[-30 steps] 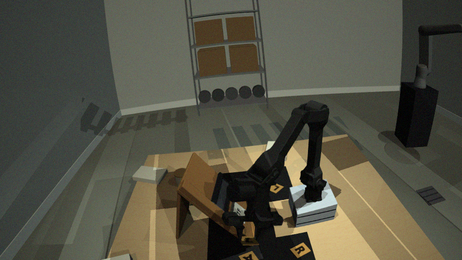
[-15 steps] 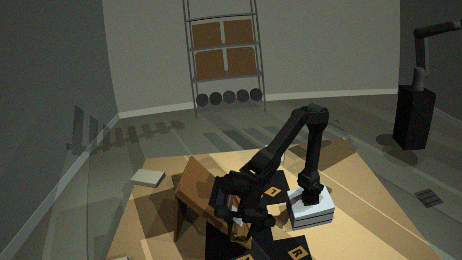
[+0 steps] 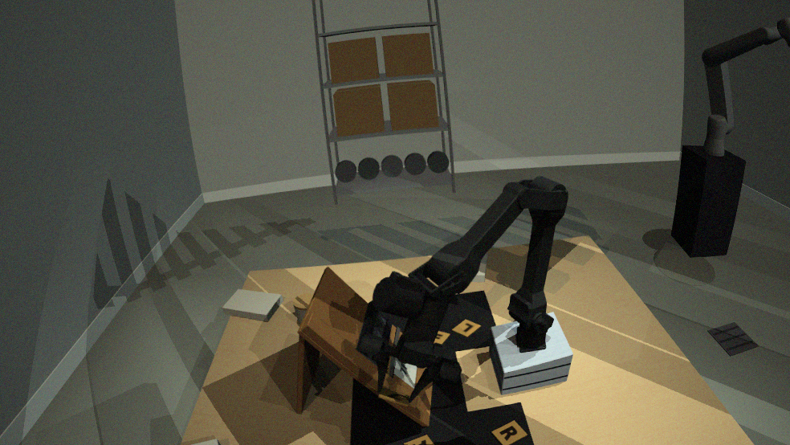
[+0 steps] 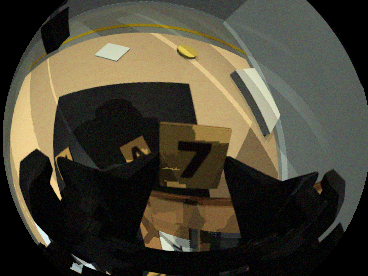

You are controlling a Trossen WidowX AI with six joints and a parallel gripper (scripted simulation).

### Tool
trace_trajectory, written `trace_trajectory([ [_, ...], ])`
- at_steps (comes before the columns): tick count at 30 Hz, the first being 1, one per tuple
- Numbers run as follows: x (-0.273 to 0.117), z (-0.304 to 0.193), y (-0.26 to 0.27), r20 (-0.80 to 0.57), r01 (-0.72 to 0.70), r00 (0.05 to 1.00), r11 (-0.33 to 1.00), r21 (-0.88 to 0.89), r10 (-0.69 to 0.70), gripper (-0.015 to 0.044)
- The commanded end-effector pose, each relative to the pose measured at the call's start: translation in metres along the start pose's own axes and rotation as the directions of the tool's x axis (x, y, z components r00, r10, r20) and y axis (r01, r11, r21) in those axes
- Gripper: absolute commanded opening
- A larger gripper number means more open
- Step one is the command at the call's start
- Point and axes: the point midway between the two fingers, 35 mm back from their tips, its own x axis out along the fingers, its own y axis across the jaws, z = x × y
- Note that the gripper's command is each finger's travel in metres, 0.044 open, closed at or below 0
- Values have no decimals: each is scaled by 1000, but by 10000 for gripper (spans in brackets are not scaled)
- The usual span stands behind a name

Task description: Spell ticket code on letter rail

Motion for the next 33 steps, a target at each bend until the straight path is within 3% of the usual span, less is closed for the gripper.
trace_trajectory([
  [1,-7,4,-8,26,27,999,999,39,-28,0],
  [33,-65,-10,-73,107,199,956,869,454,-274,0],
])
